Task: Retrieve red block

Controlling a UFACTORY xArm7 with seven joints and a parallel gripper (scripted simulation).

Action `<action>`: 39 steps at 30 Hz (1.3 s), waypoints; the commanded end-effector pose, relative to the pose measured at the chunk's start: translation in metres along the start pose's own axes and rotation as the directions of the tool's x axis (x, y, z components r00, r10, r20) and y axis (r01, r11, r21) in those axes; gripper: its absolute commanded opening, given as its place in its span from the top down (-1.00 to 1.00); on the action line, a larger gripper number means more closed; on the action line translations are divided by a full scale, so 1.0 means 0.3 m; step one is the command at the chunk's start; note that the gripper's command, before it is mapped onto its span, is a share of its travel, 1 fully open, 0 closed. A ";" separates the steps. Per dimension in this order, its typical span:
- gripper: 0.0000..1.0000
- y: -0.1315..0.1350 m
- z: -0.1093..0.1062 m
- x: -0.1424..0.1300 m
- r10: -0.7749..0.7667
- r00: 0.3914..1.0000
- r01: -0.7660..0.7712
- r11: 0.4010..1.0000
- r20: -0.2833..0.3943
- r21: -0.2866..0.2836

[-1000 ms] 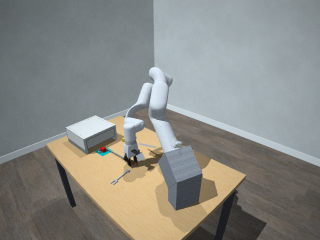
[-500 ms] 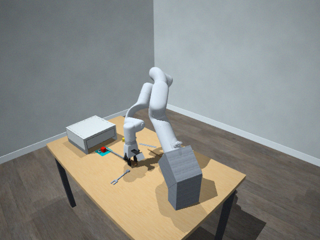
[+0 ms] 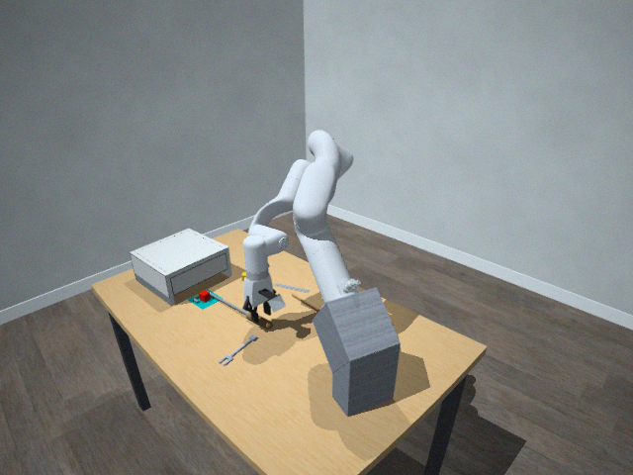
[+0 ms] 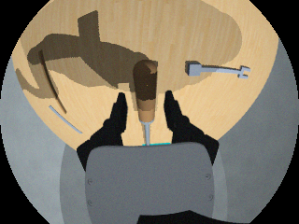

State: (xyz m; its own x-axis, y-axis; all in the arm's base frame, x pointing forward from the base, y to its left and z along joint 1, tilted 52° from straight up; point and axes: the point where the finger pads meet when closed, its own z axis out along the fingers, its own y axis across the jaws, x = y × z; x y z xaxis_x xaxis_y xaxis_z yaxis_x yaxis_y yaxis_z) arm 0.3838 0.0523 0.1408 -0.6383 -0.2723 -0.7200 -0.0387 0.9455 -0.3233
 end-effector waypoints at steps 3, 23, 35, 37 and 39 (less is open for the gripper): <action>-0.15 0.000 -0.093 0.000 0.000 1.000 0.000 1.000 -0.002 -0.001; -0.15 -0.001 -0.362 -0.001 0.000 1.000 0.000 1.000 -0.002 -0.001; -0.15 -0.001 -0.440 -0.001 0.000 1.000 0.000 1.000 -0.002 -0.001; -0.15 -0.001 -0.447 -0.001 0.000 1.000 0.000 1.000 -0.002 -0.001; -0.15 -0.001 -0.452 -0.001 0.000 1.000 0.000 1.000 -0.002 -0.001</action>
State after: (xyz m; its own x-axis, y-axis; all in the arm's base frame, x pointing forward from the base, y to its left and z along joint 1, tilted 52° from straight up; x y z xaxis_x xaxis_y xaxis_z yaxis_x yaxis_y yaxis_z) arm 0.2818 0.0761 0.2221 -0.6411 -0.2724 -0.7175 -0.0403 0.9456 -0.3230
